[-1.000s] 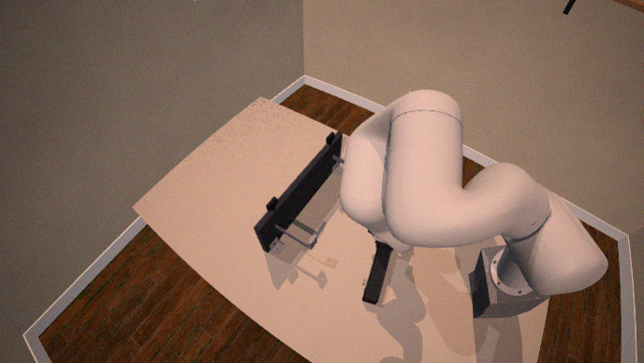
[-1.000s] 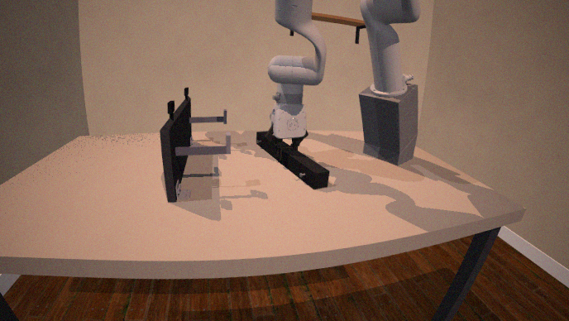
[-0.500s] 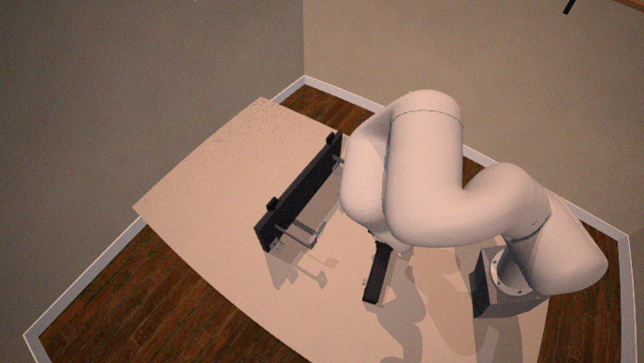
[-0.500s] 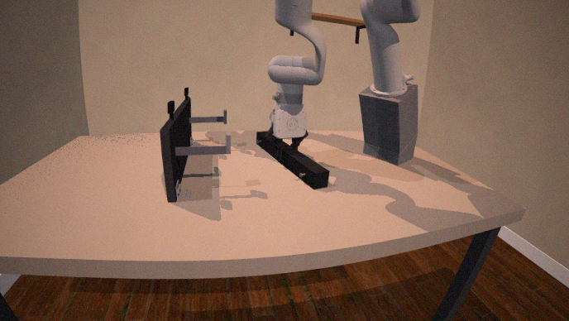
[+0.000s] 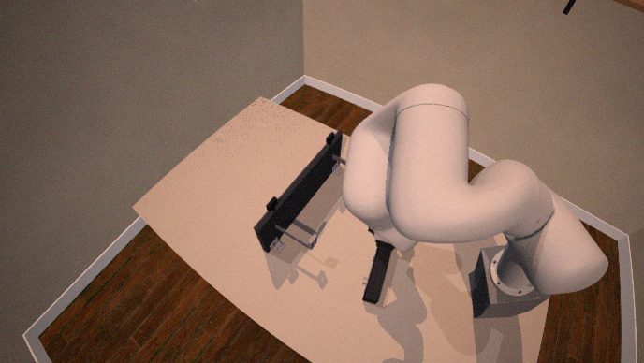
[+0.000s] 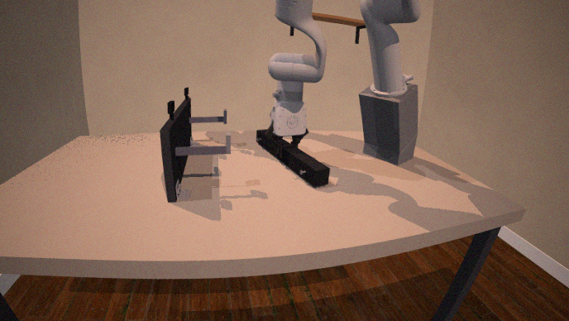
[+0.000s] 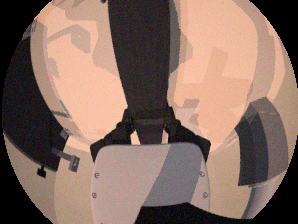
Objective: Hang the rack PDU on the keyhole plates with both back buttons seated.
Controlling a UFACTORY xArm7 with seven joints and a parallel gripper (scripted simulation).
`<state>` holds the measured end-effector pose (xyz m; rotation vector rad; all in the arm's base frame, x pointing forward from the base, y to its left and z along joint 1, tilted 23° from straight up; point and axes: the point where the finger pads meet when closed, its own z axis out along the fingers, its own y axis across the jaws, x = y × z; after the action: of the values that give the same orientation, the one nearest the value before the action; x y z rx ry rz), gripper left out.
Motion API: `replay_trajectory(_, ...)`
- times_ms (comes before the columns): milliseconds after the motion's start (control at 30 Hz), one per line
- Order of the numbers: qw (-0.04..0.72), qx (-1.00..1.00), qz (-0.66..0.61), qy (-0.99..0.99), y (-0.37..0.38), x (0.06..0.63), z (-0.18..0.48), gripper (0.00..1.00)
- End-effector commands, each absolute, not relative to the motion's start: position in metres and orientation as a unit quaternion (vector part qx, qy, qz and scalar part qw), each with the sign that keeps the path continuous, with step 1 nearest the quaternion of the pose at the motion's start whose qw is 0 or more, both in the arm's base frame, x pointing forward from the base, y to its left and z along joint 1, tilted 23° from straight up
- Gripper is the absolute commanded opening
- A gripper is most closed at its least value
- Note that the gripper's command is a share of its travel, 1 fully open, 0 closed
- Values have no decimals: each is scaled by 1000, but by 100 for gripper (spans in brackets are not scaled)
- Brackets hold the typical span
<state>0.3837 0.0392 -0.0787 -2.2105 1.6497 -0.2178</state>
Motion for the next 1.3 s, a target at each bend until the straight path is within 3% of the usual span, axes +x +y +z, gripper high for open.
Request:
replay_trajectory(0,186,-784,-78,587,36,380,-67,0)
replay_trajectory(667,186,-784,-78,587,23,359,-9,0)
replay_trajectory(1267,186,-784,-78,587,21,355,1,0)
